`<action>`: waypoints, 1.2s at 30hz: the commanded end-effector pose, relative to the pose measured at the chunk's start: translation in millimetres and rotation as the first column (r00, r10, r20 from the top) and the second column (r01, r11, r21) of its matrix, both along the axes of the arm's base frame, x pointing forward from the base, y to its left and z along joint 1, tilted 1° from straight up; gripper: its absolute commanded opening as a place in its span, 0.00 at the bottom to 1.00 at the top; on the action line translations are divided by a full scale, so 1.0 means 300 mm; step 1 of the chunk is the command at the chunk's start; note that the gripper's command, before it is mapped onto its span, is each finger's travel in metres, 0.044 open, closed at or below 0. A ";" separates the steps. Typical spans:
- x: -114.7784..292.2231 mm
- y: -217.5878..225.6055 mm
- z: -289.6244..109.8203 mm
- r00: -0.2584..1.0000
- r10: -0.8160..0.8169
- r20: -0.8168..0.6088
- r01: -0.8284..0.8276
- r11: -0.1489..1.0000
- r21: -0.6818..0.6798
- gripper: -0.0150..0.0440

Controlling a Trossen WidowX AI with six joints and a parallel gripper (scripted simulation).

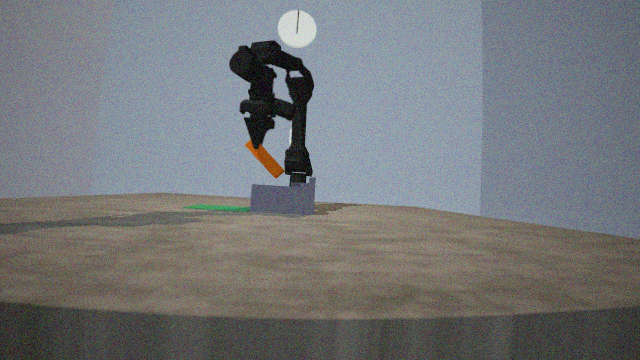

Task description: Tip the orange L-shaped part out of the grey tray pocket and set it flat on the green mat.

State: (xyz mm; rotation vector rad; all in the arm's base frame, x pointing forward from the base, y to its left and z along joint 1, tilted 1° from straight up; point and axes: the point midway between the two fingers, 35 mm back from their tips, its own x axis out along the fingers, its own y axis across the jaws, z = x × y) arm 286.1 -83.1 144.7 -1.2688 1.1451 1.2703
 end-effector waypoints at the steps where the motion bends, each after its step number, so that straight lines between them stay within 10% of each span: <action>1: 0.006 -0.050 0.007 1.000 0.003 0.012 -0.003 1.000 -0.001 0.25; 36: 0.014 -0.339 -0.054 1.000 0.003 0.011 -0.003 1.000 -0.009 0.25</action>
